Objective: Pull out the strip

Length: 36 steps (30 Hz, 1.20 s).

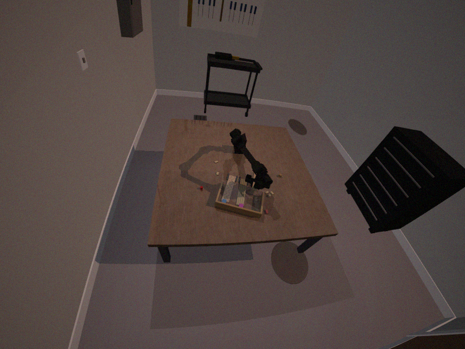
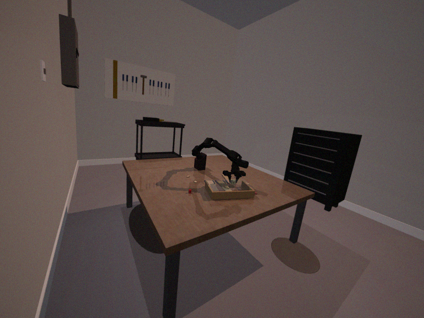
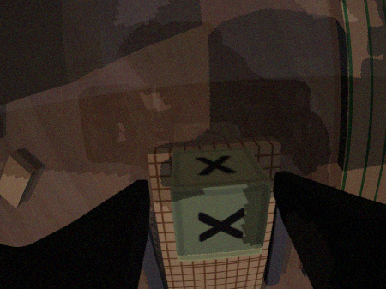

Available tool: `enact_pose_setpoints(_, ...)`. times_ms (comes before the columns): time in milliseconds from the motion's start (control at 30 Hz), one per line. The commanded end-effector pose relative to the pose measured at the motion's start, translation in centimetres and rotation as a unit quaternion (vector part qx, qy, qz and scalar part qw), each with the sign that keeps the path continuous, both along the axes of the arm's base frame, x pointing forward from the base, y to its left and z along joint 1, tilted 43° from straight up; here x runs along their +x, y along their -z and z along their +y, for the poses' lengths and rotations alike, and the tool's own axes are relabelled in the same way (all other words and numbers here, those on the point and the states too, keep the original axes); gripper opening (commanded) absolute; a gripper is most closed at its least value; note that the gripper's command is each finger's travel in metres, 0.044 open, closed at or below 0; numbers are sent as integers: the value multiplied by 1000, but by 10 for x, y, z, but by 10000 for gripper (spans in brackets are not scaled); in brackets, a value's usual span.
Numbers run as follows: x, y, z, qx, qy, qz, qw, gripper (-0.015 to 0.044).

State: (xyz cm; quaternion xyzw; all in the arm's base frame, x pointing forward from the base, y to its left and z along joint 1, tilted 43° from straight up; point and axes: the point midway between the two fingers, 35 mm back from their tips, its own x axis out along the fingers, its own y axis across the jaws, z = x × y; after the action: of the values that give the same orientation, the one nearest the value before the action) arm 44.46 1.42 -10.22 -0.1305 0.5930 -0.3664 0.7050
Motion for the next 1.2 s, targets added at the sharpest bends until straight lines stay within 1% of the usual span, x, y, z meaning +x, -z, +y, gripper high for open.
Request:
enact_pose_setpoints(0,0,0,0,0,0,0,1000,224)
enact_pose_setpoints(100,0,0,0,0,0,0,1000,145)
enact_pose_setpoints(333,0,0,0,0,0,0,1000,98)
enact_pose_setpoints(467,-2,-1,1,0,0,0,1000,0)
enact_pose_setpoints(1067,-59,-35,20,-2,-3,5,1000,0)
enact_pose_setpoints(1167,-61,-36,21,-2,-3,5,1000,0)
